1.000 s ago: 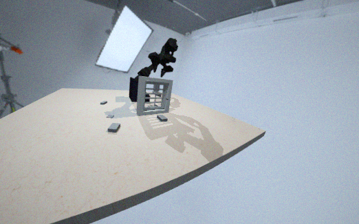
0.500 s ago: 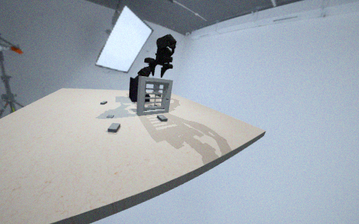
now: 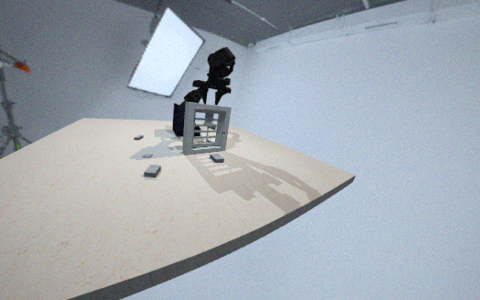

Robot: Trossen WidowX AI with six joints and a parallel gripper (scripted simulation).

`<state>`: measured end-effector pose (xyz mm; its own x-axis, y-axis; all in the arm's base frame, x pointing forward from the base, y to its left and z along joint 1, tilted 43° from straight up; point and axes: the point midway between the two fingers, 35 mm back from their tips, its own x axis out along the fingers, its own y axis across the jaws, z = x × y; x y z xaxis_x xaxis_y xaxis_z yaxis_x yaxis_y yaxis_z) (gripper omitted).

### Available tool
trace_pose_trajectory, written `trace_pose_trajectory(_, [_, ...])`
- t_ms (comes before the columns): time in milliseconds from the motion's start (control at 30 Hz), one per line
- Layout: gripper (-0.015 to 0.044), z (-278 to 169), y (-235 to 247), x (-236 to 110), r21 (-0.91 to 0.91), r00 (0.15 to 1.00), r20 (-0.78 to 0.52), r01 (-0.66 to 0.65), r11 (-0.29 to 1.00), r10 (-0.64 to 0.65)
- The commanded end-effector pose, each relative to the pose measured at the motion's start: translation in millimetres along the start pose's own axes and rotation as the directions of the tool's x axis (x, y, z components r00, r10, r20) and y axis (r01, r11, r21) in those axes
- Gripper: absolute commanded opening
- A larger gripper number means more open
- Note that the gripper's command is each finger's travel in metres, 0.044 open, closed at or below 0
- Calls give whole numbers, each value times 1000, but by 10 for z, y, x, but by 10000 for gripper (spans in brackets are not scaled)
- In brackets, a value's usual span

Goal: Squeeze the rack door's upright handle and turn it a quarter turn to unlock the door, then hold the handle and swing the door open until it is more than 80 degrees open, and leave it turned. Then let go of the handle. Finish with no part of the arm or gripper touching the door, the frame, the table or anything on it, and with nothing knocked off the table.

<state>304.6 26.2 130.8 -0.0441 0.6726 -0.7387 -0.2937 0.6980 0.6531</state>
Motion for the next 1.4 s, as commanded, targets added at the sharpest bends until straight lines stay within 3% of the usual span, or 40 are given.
trace_pose_trajectory(0, [298,7,-1,73,6,1000,3,-4,1000,4])
trace_pose_trajectory(1100, [298,-6,17,582,4,1000,5,-8,1000,8])
trace_pose_trajectory(1367, [107,-6,17,582,4,1000,5,-8,1000,8])
